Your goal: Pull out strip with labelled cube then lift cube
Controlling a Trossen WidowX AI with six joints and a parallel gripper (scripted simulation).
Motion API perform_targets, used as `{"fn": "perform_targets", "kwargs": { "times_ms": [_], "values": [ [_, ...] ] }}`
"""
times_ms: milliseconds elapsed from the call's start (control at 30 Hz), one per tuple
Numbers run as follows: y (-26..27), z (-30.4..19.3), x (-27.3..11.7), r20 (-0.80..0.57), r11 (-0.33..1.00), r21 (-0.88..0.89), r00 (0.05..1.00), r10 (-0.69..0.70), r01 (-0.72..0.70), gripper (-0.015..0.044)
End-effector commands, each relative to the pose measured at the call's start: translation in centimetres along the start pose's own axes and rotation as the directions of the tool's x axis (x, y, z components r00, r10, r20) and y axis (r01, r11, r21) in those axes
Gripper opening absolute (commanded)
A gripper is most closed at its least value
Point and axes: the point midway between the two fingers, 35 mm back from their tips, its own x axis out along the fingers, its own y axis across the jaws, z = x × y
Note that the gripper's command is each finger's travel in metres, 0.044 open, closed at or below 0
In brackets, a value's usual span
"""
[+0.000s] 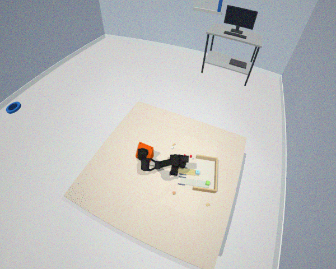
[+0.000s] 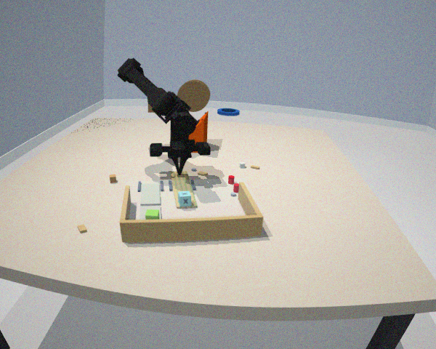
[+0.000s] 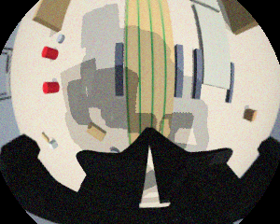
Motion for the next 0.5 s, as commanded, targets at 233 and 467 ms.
{"fn": "perform_targets", "kwargs": {
  "times_ms": [233, 467],
  "values": [
    [0.3, -2.5, 0.5, -0.025, 1.0, -0.012, 1.0, 0.001, -0.001, 0.0],
    [0.3, -3.5, 0.5, -0.026, 1.0, -0.013, 1.0, 0.001, -0.001, 0.0]
  ]
}}
